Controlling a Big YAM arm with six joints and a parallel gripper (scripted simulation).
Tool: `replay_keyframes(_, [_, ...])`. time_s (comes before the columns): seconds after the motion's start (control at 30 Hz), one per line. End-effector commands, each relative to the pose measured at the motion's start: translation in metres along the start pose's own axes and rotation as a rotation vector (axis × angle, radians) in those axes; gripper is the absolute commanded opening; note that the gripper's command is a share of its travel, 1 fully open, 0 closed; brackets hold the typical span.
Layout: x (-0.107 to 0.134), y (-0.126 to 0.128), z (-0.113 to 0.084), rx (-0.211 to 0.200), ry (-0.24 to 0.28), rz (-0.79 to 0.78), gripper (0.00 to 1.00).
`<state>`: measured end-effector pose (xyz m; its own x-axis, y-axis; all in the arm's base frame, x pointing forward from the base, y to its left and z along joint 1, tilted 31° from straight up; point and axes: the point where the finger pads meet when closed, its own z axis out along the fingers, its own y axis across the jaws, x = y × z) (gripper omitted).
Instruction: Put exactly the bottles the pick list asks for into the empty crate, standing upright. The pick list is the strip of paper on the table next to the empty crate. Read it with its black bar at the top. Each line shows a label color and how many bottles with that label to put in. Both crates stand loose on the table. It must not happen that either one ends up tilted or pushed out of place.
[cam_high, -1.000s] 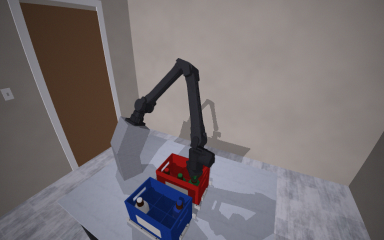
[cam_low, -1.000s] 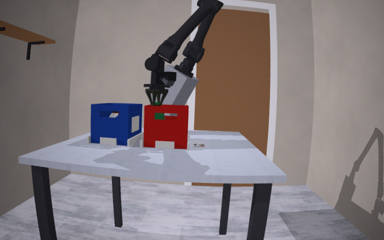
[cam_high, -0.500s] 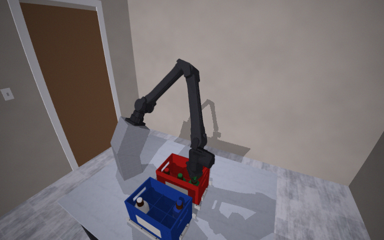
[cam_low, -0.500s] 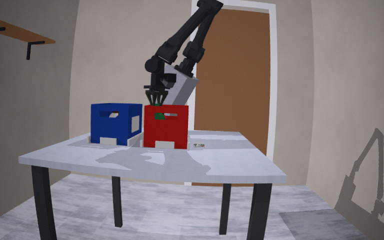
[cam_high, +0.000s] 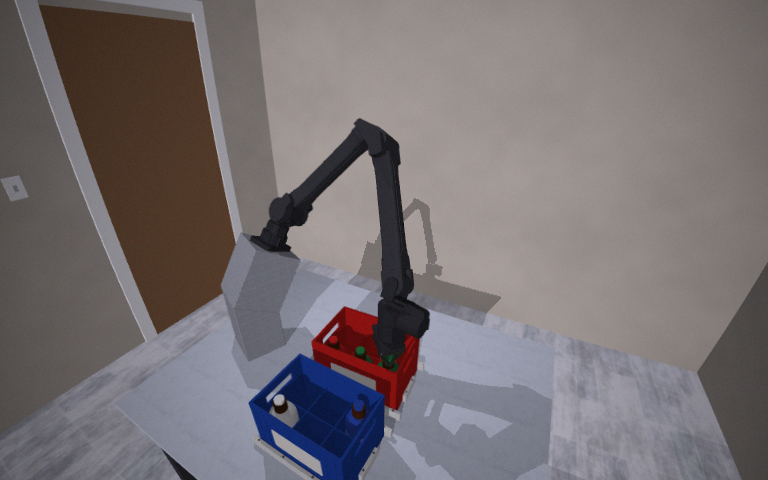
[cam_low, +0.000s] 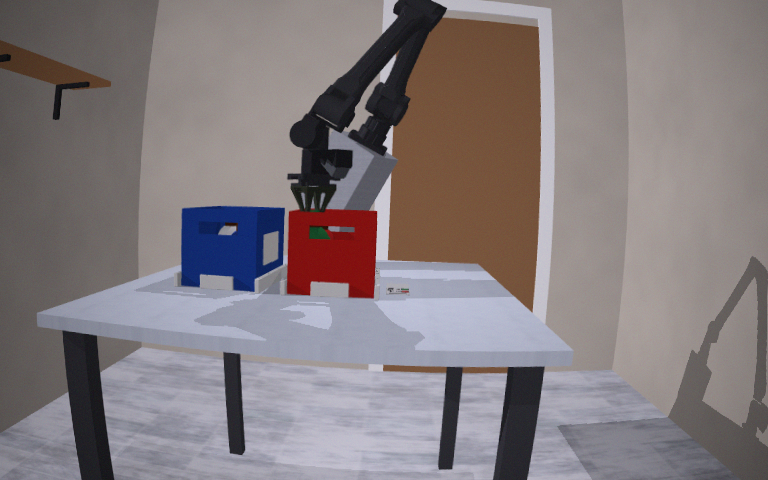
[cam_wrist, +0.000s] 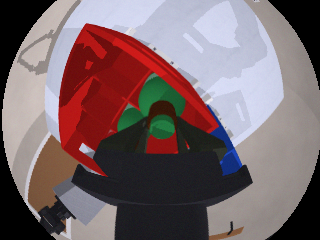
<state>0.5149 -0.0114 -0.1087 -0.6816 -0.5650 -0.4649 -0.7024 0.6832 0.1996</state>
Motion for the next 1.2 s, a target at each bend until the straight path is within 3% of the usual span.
replay_keyframes(0.0, [-0.018,-0.013,0.001,0.027,-0.021,-0.013,0.0])
replay_keyframes(0.13, [-0.022,-0.016,-0.004,0.039,-0.03,-0.017,0.0])
replay_keyframes(0.3, [-0.017,-0.013,0.006,0.025,-0.02,-0.013,0.0])
replay_keyframes(0.43, [-0.02,-0.015,0.002,0.034,-0.027,-0.016,0.0])
replay_keyframes(0.47, [-0.025,-0.02,-0.009,0.053,-0.041,-0.017,0.0])
replay_keyframes(0.63, [-0.017,-0.013,0.01,0.026,-0.021,-0.012,0.0])
replay_keyframes(0.77, [-0.022,-0.016,0.004,0.039,-0.031,-0.017,0.0])
replay_keyframes(1.0, [-0.017,-0.012,0.016,0.024,-0.019,-0.013,0.0])
replay_keyframes(1.03, [-0.027,-0.019,-0.002,0.053,-0.042,-0.021,0.0])
replay_keyframes(1.17, [-0.02,-0.012,0.016,0.027,-0.022,-0.017,0.0])
